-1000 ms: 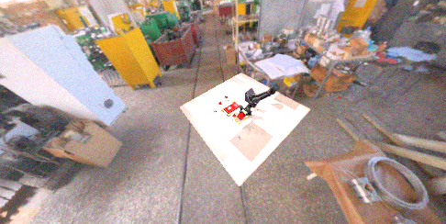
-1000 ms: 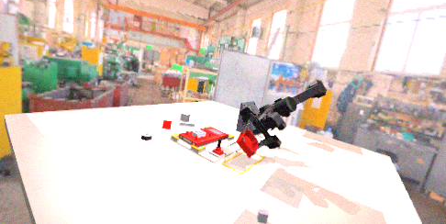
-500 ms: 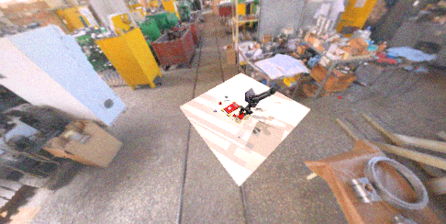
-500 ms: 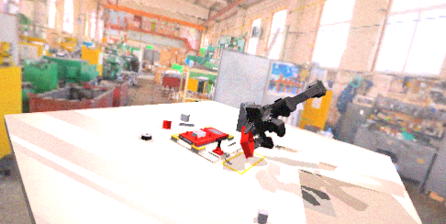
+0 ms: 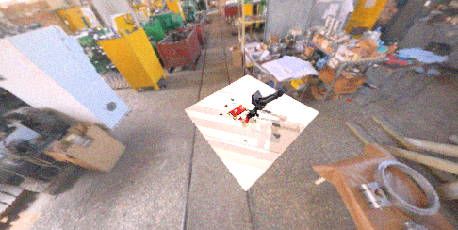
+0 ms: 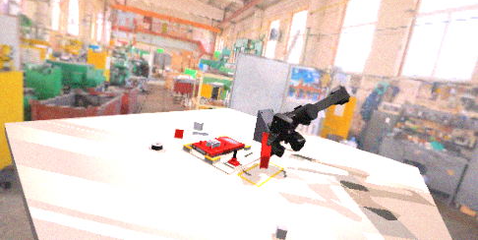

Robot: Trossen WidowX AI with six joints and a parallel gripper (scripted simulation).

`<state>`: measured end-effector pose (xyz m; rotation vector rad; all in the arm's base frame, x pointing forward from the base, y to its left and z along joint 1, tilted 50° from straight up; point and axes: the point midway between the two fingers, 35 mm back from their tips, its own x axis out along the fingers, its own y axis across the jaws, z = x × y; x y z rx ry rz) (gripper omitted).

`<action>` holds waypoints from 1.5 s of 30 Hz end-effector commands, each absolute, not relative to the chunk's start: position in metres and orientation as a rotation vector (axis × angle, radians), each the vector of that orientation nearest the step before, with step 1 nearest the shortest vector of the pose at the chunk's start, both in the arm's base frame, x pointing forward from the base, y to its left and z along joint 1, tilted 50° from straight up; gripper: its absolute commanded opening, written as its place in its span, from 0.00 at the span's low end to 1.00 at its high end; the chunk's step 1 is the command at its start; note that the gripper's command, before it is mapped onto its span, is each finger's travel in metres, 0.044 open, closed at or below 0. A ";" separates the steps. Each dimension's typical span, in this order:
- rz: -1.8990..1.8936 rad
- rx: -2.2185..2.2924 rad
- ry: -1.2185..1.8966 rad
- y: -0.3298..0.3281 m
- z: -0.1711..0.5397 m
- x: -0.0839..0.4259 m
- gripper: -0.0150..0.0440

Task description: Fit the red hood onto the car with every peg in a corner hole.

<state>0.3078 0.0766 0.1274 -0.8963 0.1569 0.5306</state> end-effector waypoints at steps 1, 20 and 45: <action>0.545 -1.017 0.126 0.077 0.127 0.307 0.25; 0.591 -1.500 -0.013 0.082 0.122 0.305 0.25; 0.619 -2.184 -0.245 0.121 0.091 0.286 0.25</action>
